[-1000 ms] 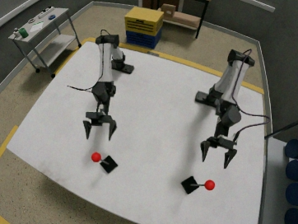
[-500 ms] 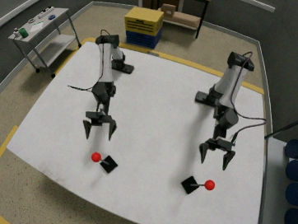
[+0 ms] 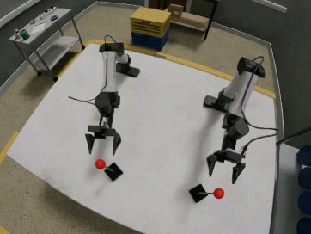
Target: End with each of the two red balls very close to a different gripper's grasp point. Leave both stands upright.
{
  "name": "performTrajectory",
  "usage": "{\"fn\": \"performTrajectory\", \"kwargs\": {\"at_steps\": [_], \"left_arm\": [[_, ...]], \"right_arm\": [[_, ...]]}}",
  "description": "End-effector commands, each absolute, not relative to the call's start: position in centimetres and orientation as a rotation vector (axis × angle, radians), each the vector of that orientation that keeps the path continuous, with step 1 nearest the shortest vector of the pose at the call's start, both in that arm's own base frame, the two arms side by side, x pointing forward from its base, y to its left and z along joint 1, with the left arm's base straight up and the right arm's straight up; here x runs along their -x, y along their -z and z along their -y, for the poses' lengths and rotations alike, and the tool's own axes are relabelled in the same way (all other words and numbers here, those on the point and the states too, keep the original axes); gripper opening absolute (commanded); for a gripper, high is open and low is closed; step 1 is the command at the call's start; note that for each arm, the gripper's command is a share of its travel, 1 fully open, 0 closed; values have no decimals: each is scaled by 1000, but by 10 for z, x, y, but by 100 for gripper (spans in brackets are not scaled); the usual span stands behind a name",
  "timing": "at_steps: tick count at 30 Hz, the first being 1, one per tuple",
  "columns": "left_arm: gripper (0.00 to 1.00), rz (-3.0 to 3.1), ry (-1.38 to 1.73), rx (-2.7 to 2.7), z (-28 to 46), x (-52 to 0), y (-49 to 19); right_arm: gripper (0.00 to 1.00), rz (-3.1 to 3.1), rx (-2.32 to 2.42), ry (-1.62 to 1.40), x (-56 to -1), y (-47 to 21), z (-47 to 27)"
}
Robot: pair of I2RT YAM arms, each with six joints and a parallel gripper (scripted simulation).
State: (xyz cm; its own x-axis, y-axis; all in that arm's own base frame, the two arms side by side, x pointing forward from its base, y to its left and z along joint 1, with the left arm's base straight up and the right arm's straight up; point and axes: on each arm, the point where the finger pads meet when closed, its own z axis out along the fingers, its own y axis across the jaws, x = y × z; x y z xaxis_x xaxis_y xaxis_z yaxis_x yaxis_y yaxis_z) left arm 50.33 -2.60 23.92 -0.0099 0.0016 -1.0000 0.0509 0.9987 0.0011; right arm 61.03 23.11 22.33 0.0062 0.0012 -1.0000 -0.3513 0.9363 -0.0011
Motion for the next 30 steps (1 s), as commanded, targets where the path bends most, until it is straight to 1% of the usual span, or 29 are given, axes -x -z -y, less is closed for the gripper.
{"fn": "performTrajectory", "kwargs": {"at_steps": [1,13,20,22,30], "left_arm": [[100,-1573,53,-38,26,-518,-246],[100,-1572,53,-38,29,-559,-246],[100,-1578,53,-38,29,-565,-243],[100,-1556,53,-37,29,-562,-255],[100,-1558,44,-38,28,-560,-251]], "right_arm": [[100,-1560,290,-299,-624,-222,-241],[100,-1559,290,-299,-655,-222,-252],[100,-1564,291,-298,-656,-219,-253],[100,-1551,288,-300,-654,-228,-252],[100,-1550,288,-300,-654,-229,-252]]}}
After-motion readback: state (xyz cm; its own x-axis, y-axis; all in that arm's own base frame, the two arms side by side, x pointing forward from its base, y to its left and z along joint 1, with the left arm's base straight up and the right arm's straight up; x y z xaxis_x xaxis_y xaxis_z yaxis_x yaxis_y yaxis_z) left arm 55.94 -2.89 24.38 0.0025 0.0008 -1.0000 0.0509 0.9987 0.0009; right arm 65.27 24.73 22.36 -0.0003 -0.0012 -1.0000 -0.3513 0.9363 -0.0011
